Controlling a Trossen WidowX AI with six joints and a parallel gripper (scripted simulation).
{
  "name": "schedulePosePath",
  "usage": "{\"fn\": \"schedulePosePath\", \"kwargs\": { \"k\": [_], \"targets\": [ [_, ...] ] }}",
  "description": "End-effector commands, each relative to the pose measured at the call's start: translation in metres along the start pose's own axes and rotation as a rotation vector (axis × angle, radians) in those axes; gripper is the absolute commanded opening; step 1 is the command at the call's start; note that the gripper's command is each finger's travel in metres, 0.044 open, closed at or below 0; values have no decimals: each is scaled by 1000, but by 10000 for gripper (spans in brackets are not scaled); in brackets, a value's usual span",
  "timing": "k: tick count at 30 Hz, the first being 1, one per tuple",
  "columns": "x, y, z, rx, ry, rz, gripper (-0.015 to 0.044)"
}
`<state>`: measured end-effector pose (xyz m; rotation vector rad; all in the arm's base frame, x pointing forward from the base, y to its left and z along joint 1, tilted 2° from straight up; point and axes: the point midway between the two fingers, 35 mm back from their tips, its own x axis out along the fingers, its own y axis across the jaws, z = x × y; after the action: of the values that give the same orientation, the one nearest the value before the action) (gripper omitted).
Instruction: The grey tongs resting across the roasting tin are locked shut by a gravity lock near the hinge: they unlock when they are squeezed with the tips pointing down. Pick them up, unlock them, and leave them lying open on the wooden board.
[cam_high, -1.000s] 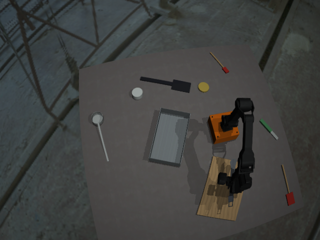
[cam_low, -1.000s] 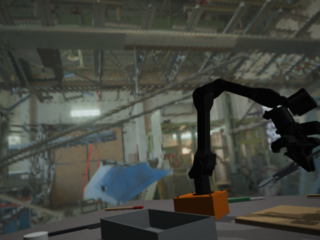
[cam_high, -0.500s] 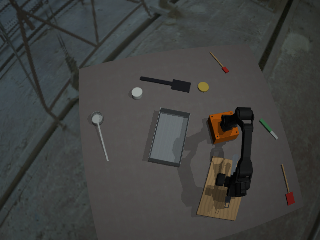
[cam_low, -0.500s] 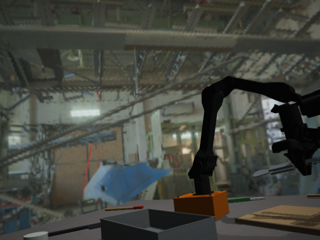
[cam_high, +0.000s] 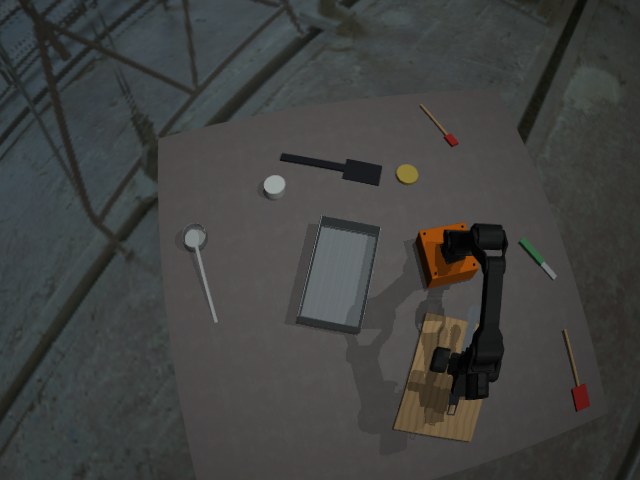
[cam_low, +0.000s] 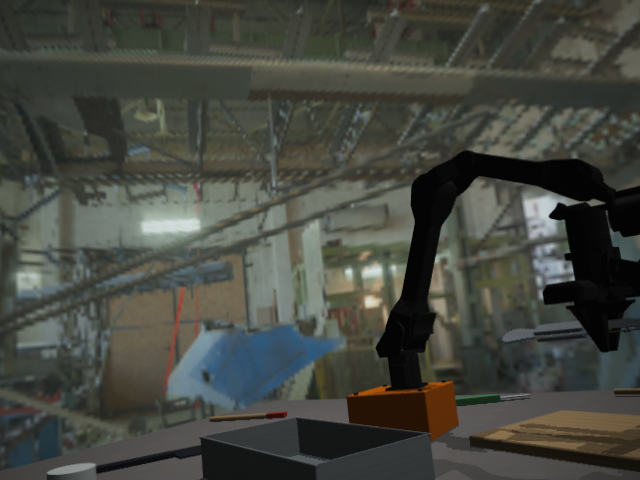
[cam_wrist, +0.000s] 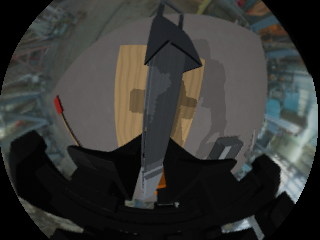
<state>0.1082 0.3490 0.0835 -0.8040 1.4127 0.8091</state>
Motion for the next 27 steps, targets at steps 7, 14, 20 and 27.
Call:
{"fn": "schedulePosePath", "kwargs": {
  "k": [7, 14, 20, 27],
  "targets": [
    [9, 1, 2, 4, 0, 7, -150],
    [20, 2, 3, 4, -1, 7, -150],
    [30, 2, 3, 4, -1, 7, -150],
    [42, 2, 3, 4, -1, 7, -150]
  ]
}}
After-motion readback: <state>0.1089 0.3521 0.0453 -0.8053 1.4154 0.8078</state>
